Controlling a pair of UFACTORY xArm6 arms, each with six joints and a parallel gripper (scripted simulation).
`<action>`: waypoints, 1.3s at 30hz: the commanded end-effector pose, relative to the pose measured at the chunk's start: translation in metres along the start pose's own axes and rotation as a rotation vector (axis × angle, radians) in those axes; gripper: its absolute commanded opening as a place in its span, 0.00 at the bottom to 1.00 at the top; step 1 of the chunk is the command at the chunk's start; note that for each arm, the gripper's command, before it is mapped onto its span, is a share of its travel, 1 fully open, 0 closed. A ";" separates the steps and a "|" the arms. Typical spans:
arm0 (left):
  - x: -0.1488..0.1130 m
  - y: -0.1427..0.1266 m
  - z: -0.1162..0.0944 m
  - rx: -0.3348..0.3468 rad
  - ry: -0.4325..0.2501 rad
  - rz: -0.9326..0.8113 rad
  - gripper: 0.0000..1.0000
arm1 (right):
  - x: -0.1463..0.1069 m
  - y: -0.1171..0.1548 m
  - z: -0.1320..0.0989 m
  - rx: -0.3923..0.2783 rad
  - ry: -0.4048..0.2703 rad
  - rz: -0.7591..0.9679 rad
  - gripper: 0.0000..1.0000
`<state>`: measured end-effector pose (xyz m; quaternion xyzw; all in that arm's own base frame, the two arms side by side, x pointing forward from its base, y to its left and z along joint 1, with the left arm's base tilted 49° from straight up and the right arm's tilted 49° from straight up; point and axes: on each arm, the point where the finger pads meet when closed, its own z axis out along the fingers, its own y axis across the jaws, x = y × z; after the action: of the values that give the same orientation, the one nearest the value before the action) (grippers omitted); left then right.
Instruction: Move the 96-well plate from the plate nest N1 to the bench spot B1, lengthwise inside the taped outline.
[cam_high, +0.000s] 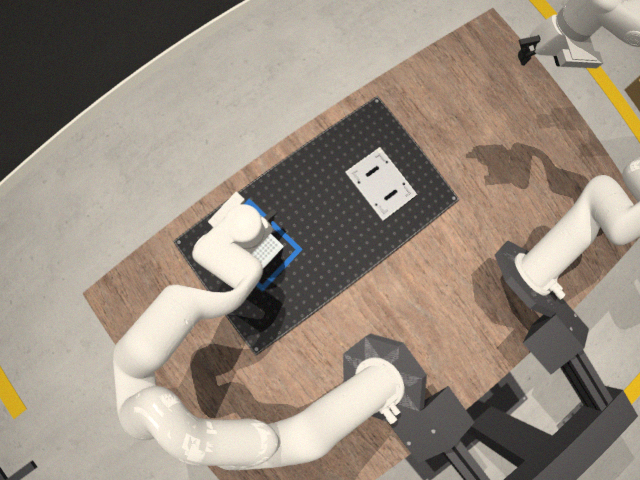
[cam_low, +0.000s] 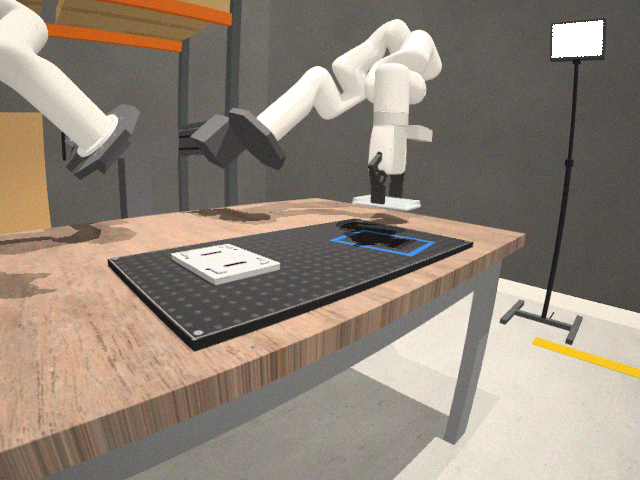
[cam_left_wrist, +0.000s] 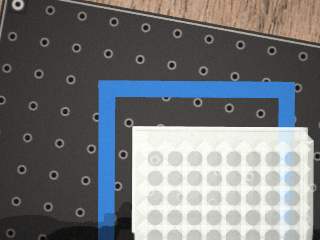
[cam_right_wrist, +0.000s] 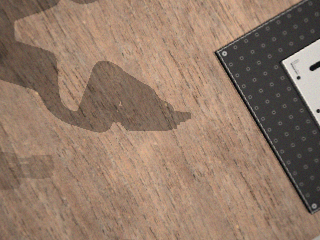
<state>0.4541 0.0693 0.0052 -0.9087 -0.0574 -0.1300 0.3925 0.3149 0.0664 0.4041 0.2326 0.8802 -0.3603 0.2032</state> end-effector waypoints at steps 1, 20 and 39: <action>0.001 0.001 -0.001 -0.001 0.002 -0.001 0.00 | 0.000 0.000 -0.001 -0.002 -0.001 0.001 1.00; 0.001 0.001 0.016 -0.001 0.002 -0.001 0.00 | 0.000 0.000 -0.001 -0.002 -0.001 0.001 1.00; 0.001 0.001 0.044 -0.001 0.002 -0.001 0.00 | 0.000 0.000 -0.001 -0.002 -0.001 0.001 1.00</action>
<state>0.4612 0.0964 -0.0202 -0.9087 -0.0575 -0.1298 0.3925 0.3149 0.0664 0.4041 0.2326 0.8802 -0.3603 0.2032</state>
